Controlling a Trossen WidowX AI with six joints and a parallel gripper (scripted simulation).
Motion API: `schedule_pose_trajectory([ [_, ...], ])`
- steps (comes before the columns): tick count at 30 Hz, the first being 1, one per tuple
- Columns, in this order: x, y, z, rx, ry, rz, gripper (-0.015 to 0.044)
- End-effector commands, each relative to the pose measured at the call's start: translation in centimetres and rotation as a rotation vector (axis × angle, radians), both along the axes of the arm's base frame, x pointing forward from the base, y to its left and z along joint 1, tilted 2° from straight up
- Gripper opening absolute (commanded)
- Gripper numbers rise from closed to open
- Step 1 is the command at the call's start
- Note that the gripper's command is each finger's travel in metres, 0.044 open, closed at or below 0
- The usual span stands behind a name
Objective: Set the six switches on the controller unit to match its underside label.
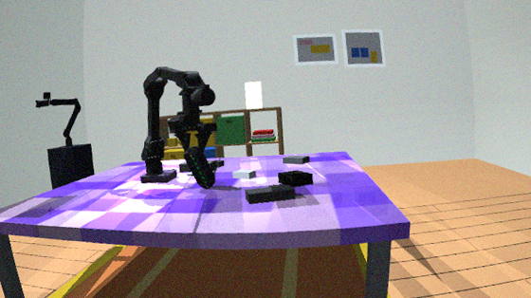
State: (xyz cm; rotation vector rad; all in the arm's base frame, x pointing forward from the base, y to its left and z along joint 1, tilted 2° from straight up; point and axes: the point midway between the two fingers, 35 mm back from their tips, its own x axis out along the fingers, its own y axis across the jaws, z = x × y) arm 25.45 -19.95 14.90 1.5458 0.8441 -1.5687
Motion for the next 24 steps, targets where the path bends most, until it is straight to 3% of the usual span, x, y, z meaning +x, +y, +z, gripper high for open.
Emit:
schedule_pose_trajectory([
  [1,0.4,0.7,0.0,0.010,-0.006,0.004,0.0336],
  [24,1.3,2.3,0.3,0.012,-0.007,0.004,0.0338],
])
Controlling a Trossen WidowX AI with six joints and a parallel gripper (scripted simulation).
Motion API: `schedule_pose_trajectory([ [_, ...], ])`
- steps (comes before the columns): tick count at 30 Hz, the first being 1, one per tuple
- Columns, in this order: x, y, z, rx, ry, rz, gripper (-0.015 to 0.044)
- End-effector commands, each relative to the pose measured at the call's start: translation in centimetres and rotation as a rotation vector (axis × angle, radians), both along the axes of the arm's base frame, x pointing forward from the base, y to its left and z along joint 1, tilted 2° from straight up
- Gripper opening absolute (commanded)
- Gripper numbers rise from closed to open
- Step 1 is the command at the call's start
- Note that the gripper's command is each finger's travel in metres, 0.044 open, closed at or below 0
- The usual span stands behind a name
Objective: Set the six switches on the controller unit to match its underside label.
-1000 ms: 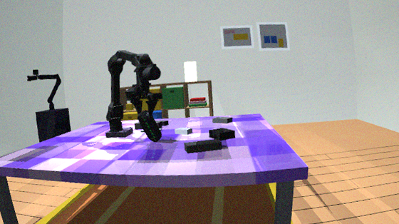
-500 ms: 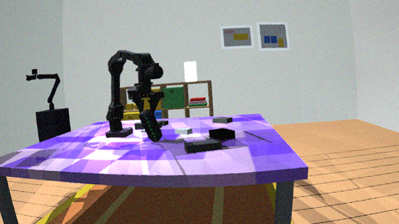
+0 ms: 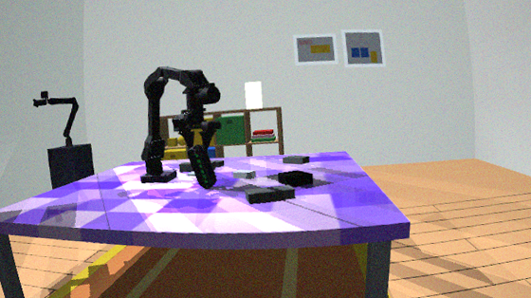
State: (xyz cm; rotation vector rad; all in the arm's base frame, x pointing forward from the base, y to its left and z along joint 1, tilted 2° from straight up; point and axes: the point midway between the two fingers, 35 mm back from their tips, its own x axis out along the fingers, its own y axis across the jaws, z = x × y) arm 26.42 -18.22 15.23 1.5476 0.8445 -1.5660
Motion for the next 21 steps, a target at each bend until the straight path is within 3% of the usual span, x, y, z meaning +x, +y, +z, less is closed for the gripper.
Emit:
schedule_pose_trajectory([
  [1,0.4,0.7,-0.1,0.010,-0.005,0.004,0.0338],
  [21,1.4,2.4,0.0,0.012,-0.006,0.004,0.0338],
])
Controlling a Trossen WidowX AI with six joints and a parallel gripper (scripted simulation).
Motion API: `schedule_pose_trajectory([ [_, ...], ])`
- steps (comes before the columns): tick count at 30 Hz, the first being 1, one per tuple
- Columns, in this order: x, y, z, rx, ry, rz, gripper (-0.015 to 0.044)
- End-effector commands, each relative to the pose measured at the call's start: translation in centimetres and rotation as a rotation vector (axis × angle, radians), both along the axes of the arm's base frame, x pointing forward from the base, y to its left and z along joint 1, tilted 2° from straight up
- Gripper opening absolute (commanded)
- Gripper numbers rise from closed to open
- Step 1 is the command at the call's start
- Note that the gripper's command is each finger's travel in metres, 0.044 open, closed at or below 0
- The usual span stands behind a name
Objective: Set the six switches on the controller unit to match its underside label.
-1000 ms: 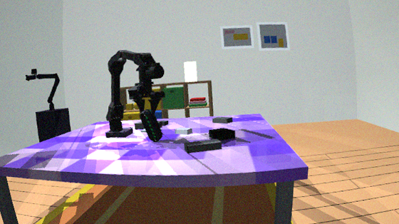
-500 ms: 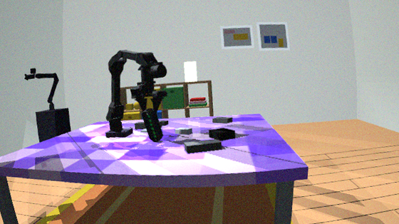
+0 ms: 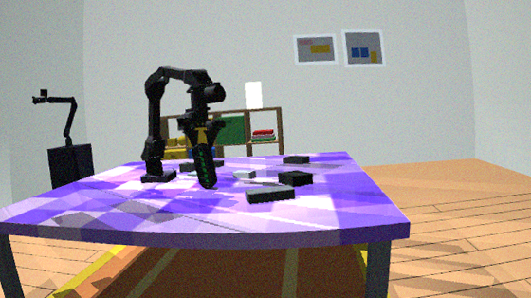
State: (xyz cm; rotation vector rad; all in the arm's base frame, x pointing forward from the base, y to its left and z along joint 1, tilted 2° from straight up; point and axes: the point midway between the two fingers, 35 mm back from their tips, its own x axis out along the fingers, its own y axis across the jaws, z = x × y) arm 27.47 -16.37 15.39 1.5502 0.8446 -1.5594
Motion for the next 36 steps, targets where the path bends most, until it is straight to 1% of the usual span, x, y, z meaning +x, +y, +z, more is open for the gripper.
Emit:
schedule_pose_trajectory([
  [1,0.3,0.6,-0.2,0.011,-0.001,0.001,0.0338],
  [36,1.8,3.1,-0.4,0.013,-0.002,0.001,0.0338],
])
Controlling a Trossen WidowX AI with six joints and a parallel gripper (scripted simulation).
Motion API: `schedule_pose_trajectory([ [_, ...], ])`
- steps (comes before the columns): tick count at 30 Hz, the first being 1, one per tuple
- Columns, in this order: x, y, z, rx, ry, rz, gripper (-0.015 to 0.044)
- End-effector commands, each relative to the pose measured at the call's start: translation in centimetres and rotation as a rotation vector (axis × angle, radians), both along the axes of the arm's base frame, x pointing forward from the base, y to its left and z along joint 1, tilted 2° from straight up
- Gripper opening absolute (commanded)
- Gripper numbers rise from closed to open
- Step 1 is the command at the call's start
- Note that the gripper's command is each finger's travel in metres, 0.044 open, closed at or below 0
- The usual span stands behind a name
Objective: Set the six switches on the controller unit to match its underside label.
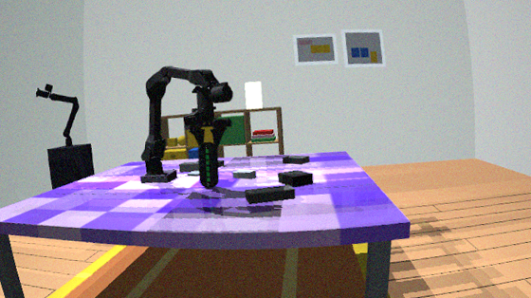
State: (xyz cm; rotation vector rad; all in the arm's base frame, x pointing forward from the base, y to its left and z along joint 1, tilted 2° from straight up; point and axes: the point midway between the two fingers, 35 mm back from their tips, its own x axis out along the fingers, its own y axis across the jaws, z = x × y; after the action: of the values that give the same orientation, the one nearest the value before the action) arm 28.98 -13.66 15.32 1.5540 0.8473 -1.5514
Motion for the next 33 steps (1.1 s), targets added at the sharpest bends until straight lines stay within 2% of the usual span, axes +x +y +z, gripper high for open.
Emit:
schedule_pose_trajectory([
  [1,0.3,0.4,-0.3,0.009,0.003,-0.002,0.0338],
  [33,1.6,2.6,-0.9,0.011,0.002,-0.002,0.0338],
])
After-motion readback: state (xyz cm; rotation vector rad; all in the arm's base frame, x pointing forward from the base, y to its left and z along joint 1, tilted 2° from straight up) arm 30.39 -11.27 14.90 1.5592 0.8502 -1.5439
